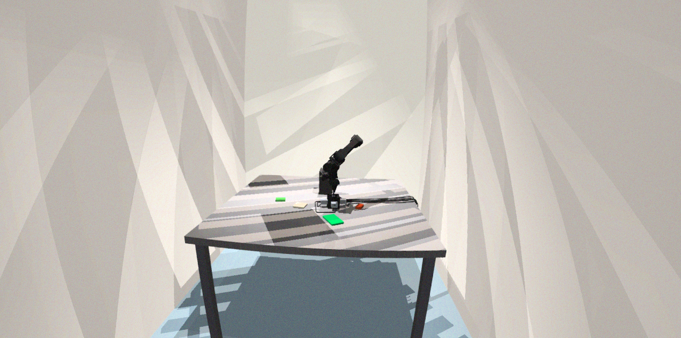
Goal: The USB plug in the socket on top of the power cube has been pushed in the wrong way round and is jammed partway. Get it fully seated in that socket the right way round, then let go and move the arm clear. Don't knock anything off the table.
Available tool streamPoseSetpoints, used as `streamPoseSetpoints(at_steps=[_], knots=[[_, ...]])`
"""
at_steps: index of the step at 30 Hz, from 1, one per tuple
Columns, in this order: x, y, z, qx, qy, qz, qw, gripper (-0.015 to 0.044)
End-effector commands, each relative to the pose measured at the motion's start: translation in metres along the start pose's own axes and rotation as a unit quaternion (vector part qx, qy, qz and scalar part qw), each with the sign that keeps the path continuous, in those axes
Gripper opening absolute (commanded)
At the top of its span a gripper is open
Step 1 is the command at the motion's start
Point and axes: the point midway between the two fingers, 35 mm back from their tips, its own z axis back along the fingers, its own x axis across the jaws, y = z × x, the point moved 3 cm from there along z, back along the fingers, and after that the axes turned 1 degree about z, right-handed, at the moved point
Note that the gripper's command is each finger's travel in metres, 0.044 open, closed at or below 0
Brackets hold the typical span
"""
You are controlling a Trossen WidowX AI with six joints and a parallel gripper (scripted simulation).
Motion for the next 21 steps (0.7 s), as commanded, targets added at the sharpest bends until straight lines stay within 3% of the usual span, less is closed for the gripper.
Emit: streamPoseSetpoints(at_steps=[1,21], knots=[[0.0,0.0,0.0,0.0,0.0,0.0,1.0,0.0095],[0.0,0.001,0.011,0.0,0.0,0.0,1.0,0.0095]])
